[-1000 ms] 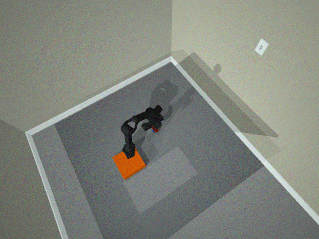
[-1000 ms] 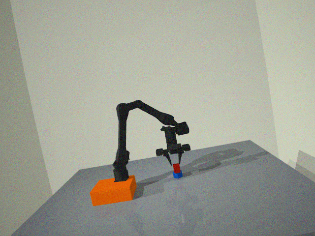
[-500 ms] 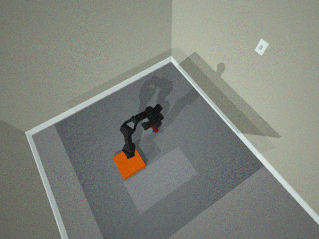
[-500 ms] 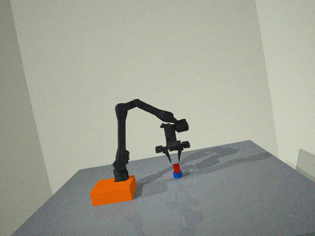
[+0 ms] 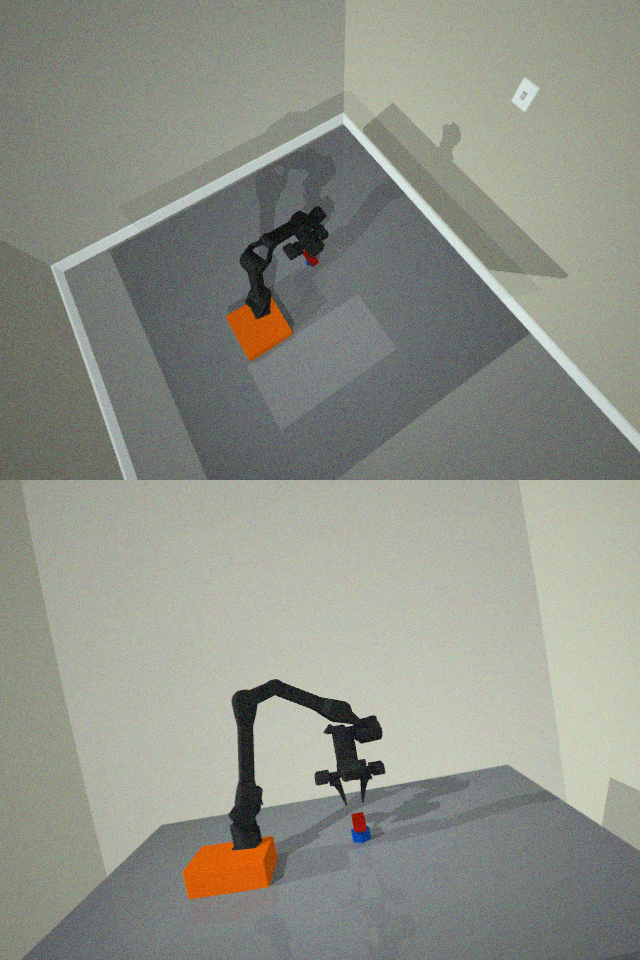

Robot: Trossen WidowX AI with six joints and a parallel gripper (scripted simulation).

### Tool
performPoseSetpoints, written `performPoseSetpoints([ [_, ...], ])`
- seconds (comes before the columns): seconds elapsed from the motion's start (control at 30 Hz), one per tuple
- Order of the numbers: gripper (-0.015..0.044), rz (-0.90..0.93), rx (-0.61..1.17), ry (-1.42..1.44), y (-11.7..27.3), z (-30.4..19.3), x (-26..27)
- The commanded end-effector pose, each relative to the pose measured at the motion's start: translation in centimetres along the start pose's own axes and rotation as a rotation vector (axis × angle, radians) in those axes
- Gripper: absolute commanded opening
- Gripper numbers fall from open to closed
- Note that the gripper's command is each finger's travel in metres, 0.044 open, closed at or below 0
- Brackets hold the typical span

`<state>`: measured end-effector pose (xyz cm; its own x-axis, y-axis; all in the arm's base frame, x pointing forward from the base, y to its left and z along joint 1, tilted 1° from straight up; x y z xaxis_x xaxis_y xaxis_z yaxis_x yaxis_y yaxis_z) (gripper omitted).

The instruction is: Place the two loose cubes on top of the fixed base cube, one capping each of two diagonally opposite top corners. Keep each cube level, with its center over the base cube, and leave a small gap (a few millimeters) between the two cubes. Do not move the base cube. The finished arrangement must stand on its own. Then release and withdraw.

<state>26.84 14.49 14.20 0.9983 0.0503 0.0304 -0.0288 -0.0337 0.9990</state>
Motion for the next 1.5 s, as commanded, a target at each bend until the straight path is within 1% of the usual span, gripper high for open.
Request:
performPoseSetpoints([
  [0.0, 0.0205, 0.009, 0.004, 0.002, 0.8, -0.1, 0.1],
  [0.33, 0.0205, 0.009, 0.004, 0.002, 2.0, -0.1, 0.1],
  [0.53, 0.0205, 0.009, 0.004, 0.002, 2.1, -0.1, 0.1],
  [0.77, 0.0389, 0.004, 0.002, -0.001, 2.7, 0.0, 0.0],
  [0.8, 0.0400, 0.004, 0.002, -0.001, 2.7, 0.0, 0.0],
  [0.97, 0.0400, -0.001, 0.000, -0.001, 2.4, -0.8, -0.4],
  [1.17, 0.0400, -0.005, 0.007, -0.001, 2.7, -7.7, -4.5],
  [1.23, 0.0400, -0.006, 0.008, -0.001, 2.7, -9.0, -5.7],
  [1.47, 0.0400, -0.007, 0.008, -0.001, 2.7, -9.2, -5.8],
])
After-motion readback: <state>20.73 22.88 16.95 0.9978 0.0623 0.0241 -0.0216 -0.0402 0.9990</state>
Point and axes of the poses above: the point midway between the two fingers, 35 mm back from their tips, its own y axis back along the fingers, its own x axis across the jaws, z = x × y, the point moved 6 cm from there along y, back along the fingers, and after that the axes turned 8 degrees about -y, right-handed, at the moved point
